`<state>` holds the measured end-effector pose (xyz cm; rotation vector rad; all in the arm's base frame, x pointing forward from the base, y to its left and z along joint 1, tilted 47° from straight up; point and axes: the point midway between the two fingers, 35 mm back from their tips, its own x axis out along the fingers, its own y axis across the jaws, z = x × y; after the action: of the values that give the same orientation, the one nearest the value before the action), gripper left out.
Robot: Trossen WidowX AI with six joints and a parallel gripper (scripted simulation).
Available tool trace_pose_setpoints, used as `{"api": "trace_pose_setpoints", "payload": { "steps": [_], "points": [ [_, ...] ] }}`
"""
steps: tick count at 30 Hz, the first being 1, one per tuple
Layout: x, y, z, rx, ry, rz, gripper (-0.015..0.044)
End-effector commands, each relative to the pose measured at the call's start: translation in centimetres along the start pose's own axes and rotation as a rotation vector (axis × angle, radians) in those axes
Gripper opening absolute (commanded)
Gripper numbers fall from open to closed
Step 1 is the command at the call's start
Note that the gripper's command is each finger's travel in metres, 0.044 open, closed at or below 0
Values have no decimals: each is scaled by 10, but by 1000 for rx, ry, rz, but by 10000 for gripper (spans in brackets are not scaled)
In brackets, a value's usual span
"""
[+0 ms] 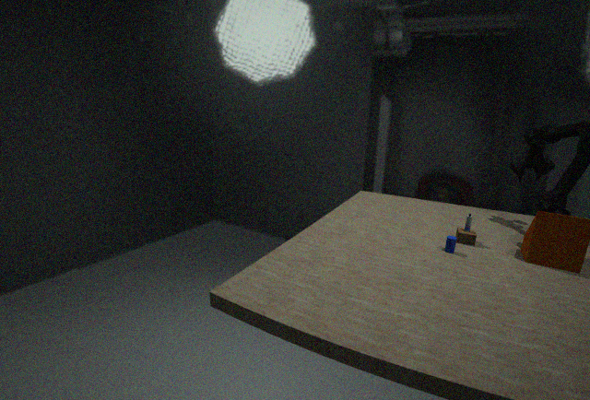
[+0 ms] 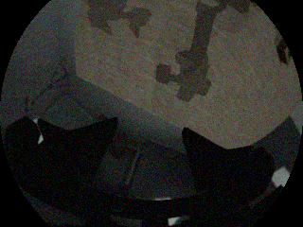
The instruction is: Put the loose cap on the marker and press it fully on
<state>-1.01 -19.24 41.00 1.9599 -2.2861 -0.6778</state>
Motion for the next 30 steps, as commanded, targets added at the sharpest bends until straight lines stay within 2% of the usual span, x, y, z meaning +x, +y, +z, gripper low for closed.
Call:
{"api": "trace_pose_setpoints", "payload": {
  "steps": [1, 5, 6, 14, 19, 26, 30],
  "points": [
    [1, -1, 0, -6, -1, -4, 374],
    [15, -32, -4, -145, -20, -105, 269],
    [20, -45, -4, -203, -25, -146, 258],
    [39, -123, -1, -536, -57, -341, 258],
    [42, -199, 11, -869, -66, -503, 258],
    [11, -314, 49, -1344, 8, -731, 258],
    [-9, -355, 73, -1553, 51, -807, 258]
  ]
}}
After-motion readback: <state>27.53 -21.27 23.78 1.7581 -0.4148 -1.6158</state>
